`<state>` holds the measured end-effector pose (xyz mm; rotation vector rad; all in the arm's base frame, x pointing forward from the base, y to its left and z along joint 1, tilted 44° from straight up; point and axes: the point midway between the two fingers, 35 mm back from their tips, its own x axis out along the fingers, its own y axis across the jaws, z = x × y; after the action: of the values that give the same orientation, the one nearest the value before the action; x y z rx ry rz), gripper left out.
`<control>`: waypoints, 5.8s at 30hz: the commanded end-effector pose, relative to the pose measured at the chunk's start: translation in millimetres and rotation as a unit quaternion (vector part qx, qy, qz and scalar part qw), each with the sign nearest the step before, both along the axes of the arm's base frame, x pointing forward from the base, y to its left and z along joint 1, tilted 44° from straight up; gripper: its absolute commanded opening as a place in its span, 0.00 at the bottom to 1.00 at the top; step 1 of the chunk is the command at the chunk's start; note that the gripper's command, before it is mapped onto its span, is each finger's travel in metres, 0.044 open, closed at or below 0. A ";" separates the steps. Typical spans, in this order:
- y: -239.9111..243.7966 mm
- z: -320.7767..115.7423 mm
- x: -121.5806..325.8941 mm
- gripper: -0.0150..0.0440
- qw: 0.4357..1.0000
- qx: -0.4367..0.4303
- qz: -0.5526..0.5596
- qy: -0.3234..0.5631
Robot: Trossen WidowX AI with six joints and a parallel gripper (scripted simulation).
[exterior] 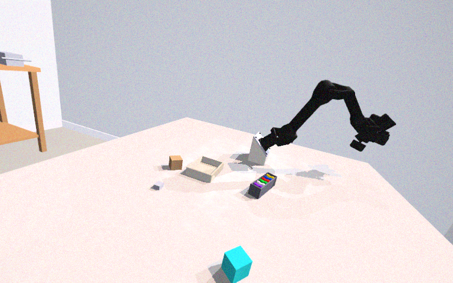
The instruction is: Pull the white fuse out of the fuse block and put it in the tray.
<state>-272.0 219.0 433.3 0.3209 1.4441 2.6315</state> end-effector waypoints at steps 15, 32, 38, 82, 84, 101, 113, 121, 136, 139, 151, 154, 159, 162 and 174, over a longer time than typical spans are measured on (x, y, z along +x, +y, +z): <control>165.2 -54.0 206.6 0.38 0.913 0.071 -0.365 -0.168; 164.4 -122.4 404.3 0.38 0.778 0.032 -0.522 -0.347; 140.7 -151.3 467.9 0.38 0.725 0.008 -0.557 -0.405; -165.7 -372.6 569.3 0.38 0.732 -0.089 -0.403 -0.542; -164.5 -374.1 569.4 0.38 0.732 -0.089 -0.403 -0.542; -153.9 -387.0 569.0 0.38 0.732 -0.089 -0.403 -0.541; -151.1 -390.2 568.6 0.38 0.732 -0.089 -0.403 -0.541; -150.0 -391.4 568.5 0.38 0.732 -0.089 -0.403 -0.541; -144.2 -397.5 568.1 0.38 0.732 -0.089 -0.403 -0.541; -144.2 -397.5 568.1 0.38 0.732 -0.089 -0.403 -0.541; -144.8 -396.7 569.0 0.25 0.731 -0.088 -0.402 -0.544; -145.0 -396.5 569.1 0.25 0.731 -0.088 -0.402 -0.544; -146.7 -394.8 569.3 0.25 0.731 -0.088 -0.402 -0.544; -147.8 -393.8 569.4 0.25 0.731 -0.089 -0.402 -0.544; -151.9 -389.7 569.8 0.25 0.732 -0.089 -0.402 -0.543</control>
<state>296.2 69.0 41.5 -0.4644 0.7948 1.4194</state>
